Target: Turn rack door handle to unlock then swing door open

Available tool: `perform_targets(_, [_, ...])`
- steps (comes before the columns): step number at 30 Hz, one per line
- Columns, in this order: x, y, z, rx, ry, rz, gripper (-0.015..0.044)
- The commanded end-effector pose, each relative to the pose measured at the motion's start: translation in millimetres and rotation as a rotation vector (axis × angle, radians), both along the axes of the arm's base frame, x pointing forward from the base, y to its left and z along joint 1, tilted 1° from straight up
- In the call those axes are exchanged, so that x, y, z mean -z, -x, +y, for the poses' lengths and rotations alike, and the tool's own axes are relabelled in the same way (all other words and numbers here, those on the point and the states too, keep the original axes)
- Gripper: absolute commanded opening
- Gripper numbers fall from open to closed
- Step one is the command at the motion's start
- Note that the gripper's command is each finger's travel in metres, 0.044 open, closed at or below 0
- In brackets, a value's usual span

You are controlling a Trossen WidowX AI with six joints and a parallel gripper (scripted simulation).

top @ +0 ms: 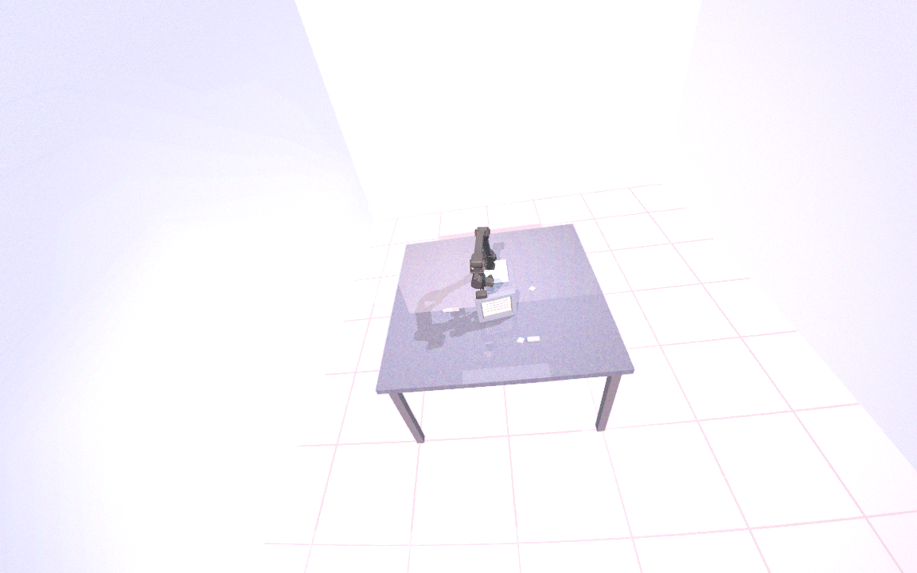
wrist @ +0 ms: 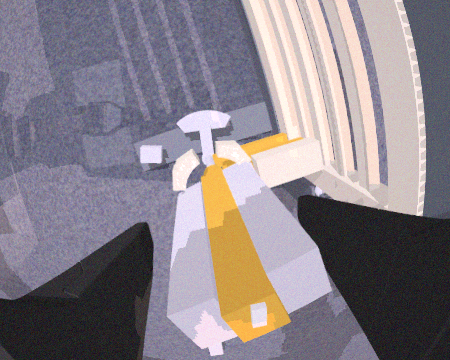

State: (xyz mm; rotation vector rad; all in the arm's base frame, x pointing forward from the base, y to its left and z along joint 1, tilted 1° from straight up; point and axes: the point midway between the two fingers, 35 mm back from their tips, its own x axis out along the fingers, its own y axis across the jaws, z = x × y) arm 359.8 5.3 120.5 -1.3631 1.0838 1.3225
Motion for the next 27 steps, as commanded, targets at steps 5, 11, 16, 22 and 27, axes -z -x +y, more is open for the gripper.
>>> perform_targets(5, [0.2, -0.3, 1.0, -0.342, 0.007, -0.004, 0.0289])
perform_targets(11, [0.2, -0.3, 1.0, -0.342, 0.007, -0.004, 0.0289])
perform_targets(16, [0.2, -0.3, 1.0, -0.342, 0.007, -0.004, 0.0184])
perform_targets(22, [0.2, -0.3, 1.0, -0.342, 0.007, -0.004, 0.0085])
perform_targets(27, [0.2, -0.3, 1.0, -0.342, 0.007, -0.004, 0.0052])
